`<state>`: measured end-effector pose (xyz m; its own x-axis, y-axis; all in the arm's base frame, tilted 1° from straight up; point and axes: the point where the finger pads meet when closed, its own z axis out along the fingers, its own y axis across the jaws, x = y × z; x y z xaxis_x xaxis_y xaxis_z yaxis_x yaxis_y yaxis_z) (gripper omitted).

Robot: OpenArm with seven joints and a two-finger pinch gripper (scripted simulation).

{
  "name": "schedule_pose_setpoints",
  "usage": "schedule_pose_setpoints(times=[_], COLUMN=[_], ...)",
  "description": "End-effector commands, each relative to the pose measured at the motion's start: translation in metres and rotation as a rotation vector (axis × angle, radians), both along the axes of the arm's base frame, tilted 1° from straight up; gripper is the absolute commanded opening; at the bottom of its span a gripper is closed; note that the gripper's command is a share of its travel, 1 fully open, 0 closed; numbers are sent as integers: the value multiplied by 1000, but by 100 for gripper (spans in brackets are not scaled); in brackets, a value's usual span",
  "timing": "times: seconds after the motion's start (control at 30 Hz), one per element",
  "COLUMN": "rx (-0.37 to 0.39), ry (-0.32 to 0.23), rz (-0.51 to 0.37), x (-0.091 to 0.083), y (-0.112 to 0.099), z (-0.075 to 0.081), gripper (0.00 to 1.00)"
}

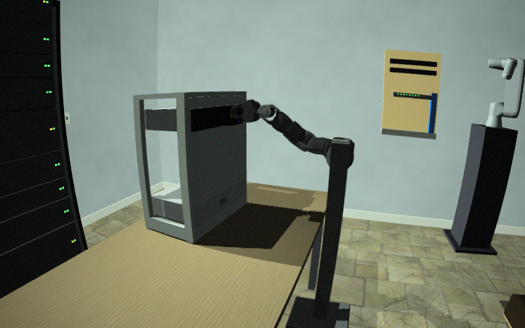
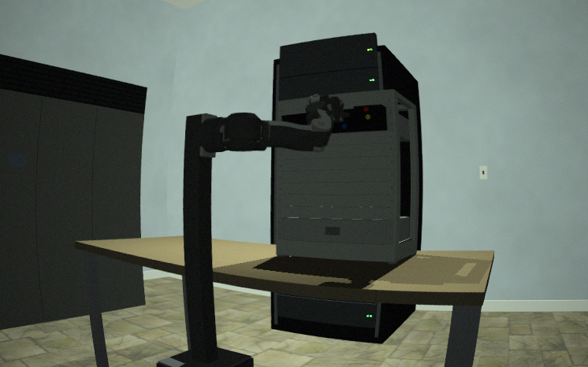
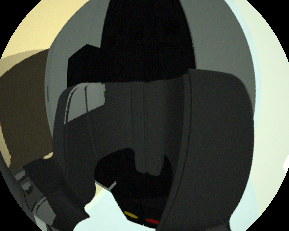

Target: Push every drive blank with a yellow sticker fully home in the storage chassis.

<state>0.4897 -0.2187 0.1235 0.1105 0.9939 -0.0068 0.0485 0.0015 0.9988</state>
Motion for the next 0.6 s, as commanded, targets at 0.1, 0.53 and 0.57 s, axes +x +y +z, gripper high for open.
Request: schedule_pose_setpoints(times=[0.1, 0.53, 0.57], rx=[-5, -5, -5], ry=[-31, -31, -31], rz=[9, 9, 9], x=[-1, 2, 2], y=[2, 3, 3], z=[9, 10, 10], gripper=[0, 0, 0])
